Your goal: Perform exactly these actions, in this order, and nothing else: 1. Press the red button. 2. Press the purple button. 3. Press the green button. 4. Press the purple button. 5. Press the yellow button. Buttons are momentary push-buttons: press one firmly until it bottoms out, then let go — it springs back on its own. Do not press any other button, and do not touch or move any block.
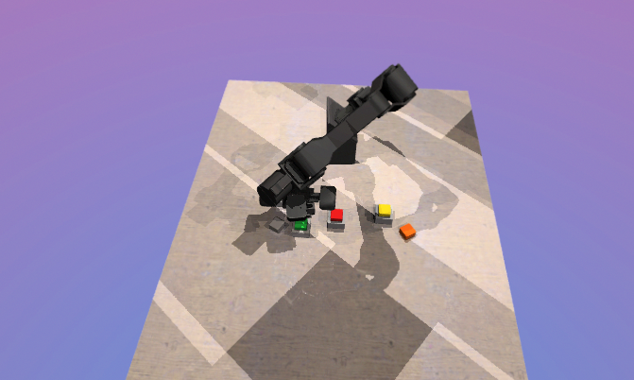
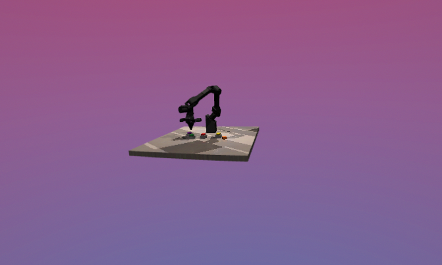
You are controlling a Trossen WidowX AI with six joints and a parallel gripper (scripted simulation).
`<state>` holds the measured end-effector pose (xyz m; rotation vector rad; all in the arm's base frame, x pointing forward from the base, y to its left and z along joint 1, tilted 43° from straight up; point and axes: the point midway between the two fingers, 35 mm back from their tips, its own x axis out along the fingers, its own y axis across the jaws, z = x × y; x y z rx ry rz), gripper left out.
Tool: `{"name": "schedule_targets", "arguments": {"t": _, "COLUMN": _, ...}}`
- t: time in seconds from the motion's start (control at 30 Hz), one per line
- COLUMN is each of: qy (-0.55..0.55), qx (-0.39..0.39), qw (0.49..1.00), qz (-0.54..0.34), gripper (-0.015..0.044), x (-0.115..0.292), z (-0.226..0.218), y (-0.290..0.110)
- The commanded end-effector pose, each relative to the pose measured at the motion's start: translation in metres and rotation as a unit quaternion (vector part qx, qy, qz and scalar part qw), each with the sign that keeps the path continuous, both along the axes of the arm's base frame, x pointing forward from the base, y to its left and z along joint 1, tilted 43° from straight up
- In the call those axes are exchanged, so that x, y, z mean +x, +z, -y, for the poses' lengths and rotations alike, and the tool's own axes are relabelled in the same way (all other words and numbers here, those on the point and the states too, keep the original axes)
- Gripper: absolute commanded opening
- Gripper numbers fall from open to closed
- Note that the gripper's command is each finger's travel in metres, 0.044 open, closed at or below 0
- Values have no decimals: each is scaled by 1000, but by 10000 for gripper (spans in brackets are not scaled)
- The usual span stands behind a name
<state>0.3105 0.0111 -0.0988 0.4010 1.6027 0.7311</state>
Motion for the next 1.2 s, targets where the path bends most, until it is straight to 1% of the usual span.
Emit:
{"name": "schedule_targets", "arguments": {"t": 0.0, "qy": -1, "qx": 3, "qw": 1000, "qz": -8, "gripper": 20, "x": -7, "z": -11, "y": -11}}
{"name": "schedule_targets", "arguments": {"t": 0.73, "qy": -1, "qx": 4, "qw": 1000, "qz": -8, "gripper": 20, "x": -13, "z": -32, "y": -35}}
{"name": "schedule_targets", "arguments": {"t": 1.17, "qy": -1, "qx": 4, "qw": 1000, "qz": -8, "gripper": 20, "x": -14, "z": -32, "y": -35}}
